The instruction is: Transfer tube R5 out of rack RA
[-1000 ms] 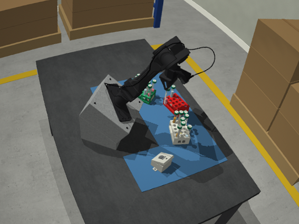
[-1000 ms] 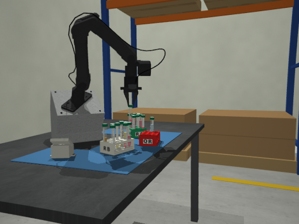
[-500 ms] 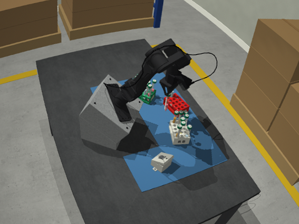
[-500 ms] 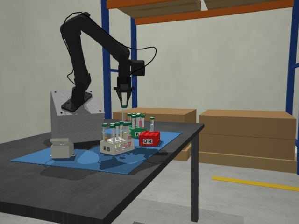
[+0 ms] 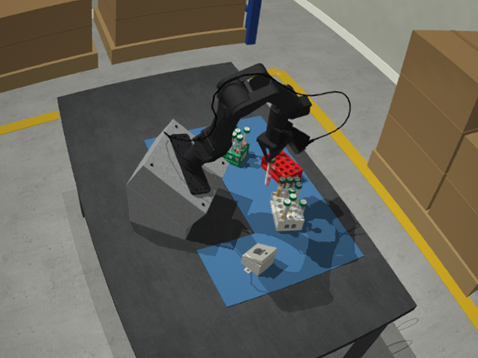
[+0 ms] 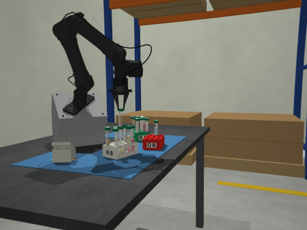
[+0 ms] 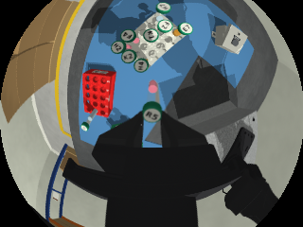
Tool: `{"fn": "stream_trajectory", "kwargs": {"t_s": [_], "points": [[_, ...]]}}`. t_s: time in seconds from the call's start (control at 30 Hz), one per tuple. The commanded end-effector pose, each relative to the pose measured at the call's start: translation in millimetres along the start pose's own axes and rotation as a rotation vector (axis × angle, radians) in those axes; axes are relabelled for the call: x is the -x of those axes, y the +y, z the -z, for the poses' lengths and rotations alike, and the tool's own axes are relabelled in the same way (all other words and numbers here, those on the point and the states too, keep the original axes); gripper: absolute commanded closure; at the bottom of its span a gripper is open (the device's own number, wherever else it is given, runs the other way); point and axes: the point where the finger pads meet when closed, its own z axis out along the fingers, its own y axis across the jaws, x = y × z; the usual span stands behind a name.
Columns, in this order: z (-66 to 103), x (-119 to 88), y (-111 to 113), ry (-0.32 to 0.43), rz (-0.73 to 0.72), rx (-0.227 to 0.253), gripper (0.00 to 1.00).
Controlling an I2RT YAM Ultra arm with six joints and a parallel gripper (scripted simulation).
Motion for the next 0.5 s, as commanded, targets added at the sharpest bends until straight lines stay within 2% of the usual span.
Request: {"fn": "stream_trajectory", "kwargs": {"t_s": [0.0, 0.33, 0.47], "points": [[2.4, 5.3, -13.5, 0.005, 0.033, 0.002, 1.0], [5.1, 30.0, -33.8, -0.001, 0.027, 0.015, 1.0], [2.2, 31.9, -40.7, 0.002, 0.029, 0.01, 1.0]]}}
